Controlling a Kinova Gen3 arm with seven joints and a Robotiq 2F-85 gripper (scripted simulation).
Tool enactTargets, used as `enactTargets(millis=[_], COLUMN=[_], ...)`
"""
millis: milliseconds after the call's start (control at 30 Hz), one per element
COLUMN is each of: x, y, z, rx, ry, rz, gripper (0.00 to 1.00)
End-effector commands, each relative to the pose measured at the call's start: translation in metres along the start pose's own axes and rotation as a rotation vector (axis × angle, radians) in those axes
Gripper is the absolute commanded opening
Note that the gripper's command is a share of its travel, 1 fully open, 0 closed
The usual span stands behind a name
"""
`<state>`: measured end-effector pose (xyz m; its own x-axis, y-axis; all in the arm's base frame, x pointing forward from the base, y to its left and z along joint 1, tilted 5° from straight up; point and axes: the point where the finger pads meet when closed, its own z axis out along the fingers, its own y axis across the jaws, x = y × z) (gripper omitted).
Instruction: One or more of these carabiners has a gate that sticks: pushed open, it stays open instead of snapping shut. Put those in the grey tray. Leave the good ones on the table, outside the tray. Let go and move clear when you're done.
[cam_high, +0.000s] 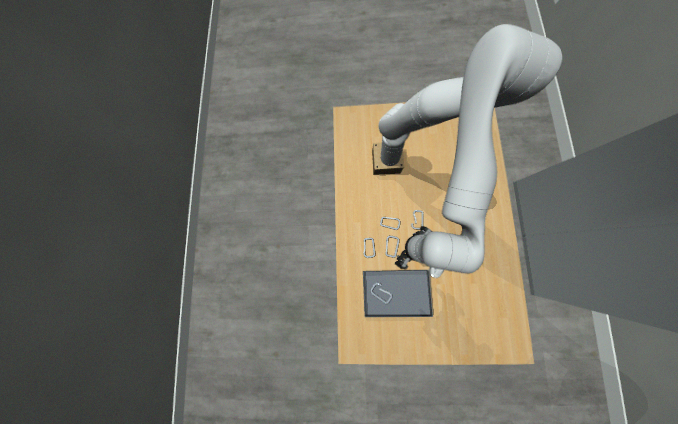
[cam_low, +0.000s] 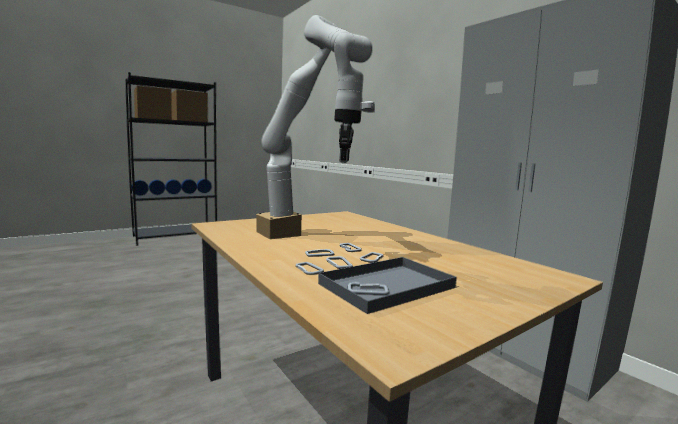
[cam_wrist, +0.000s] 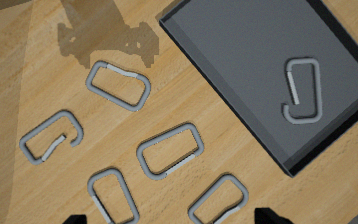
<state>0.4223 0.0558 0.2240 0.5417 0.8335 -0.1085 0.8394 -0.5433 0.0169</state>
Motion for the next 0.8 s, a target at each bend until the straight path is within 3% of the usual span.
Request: enactTargets(millis=[0,100,133,667,700,767], x=[0.0039,0.0039,0.0019,0.0019,0.0005,0.0005], y=[-0.0027,-0.0027,-0.0011,-0.0011,0.0002,0.0002], z=[-0.0045,-0.0045,-0.0023,-0.0023,-0.0028,-0.0028], rx=[-0.004,-0.004,-0.001,-0.001,0.0,0.0], ry=[0.011,0.011,0.017,0.019,0.03,0.03], rz=[-0.01,-0.01,0.272,0.344,0.625,0.631], gripper=[1.0,1.0,1.0,1.0,1.0,1.0])
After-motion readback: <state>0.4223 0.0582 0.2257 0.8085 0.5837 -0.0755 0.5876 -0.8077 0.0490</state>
